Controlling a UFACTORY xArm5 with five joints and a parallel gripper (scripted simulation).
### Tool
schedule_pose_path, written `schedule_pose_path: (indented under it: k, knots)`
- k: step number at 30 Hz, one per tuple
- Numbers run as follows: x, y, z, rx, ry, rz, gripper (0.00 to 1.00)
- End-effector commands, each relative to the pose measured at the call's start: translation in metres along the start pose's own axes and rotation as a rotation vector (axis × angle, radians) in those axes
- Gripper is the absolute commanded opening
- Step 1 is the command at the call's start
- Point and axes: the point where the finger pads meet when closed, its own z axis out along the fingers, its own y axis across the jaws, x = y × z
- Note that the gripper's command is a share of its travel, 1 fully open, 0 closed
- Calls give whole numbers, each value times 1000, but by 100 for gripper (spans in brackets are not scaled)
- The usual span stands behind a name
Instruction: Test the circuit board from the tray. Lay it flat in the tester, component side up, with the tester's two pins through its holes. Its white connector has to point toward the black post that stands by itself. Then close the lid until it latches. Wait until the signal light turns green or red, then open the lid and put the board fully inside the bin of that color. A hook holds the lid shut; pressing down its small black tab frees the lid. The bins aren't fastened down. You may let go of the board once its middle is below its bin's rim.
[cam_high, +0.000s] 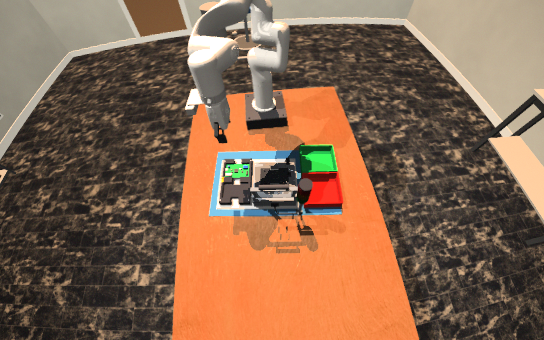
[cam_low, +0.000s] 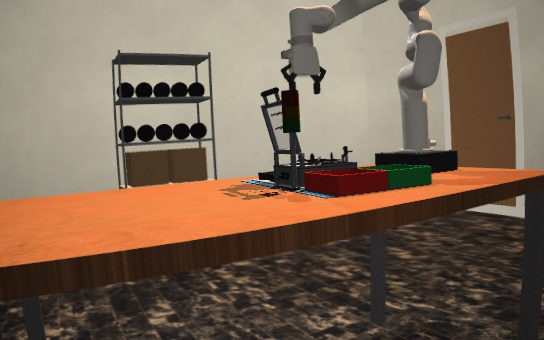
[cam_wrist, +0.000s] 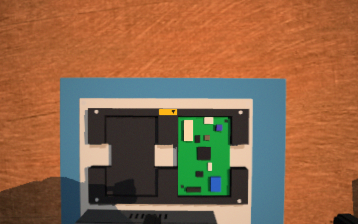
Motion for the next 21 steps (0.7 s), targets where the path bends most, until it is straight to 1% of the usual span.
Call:
schedule_pose_path:
  k: [1,12,14,21]
  knots:
    - [0,-1,23,4,1,0,100]
    - [1,-2,115,4,1,0,100]
    - [1,-2,115,4,1,0,100]
    - [1,-2,167,4,1,0,100]
